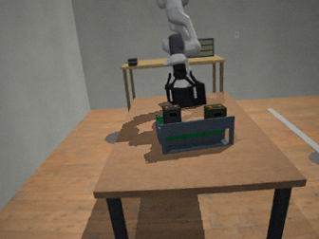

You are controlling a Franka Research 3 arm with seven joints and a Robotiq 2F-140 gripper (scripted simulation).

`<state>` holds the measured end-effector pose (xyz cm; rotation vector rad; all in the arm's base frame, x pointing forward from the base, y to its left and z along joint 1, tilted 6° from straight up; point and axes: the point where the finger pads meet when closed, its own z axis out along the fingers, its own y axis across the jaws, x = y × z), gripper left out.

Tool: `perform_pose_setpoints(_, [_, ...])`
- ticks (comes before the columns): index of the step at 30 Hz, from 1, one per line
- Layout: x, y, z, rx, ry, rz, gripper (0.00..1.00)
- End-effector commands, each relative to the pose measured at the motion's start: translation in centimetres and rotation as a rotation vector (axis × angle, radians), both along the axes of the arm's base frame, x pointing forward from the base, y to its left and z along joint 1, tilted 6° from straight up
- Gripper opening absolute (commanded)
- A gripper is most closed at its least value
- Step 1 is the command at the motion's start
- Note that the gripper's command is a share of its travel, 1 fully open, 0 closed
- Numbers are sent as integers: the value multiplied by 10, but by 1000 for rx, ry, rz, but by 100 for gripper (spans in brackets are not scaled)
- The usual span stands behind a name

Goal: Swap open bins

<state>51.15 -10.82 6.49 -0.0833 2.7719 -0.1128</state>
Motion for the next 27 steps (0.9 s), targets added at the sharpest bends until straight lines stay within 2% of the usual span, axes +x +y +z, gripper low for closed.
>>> perform_pose_setpoints(1, [0, 0, -1, 2, -1, -10, 100])
perform_pose_setpoints(25, [0, 0, -1, 2, -1, -10, 100])
perform_pose_setpoints(26, [0, 0, -1, 2, -1, -10, 0])
perform_pose_setpoints(27, [0, 0, -1, 2, -1, -10, 0])
